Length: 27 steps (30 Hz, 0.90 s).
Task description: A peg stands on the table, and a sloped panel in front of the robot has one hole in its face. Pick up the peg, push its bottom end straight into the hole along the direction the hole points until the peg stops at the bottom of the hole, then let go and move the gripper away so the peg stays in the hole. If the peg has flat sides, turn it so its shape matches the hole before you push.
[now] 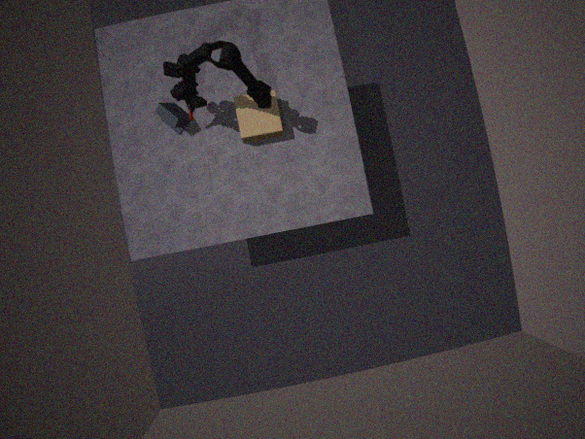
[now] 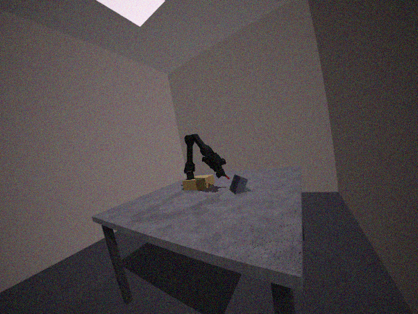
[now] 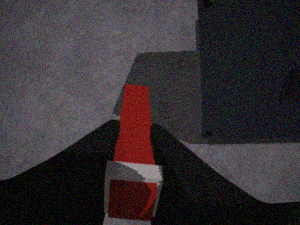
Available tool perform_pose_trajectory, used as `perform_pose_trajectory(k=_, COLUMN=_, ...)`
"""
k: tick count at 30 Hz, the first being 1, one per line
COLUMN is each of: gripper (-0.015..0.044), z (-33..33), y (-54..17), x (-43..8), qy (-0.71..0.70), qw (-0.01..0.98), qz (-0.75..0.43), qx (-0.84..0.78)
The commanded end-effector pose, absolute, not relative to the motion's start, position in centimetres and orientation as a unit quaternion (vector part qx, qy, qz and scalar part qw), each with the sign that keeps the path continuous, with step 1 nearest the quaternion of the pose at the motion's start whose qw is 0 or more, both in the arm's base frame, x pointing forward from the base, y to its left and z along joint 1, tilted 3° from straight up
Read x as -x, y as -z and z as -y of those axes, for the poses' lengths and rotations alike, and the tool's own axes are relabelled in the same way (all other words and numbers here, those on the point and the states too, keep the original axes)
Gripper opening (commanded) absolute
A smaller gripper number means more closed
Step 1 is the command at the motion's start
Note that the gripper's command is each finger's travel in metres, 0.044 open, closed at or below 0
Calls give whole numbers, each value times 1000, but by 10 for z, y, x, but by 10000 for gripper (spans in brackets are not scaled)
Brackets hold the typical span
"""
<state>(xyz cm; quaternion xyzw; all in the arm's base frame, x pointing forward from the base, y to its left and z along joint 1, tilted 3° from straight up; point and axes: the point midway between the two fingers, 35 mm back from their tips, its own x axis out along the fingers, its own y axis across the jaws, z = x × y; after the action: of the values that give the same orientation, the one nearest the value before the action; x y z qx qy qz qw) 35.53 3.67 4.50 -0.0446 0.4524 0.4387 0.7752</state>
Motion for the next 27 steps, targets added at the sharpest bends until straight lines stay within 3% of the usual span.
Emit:
perform_pose_trajectory(k=1, gripper=0, z=-32, y=-45, x=-357, qy=-441, qw=780, qz=-441, qx=46)
perform_pose_trajectory(k=27, gripper=0, z=5, y=-46, x=-366, qy=-447, qw=813, qz=-369, qx=55)
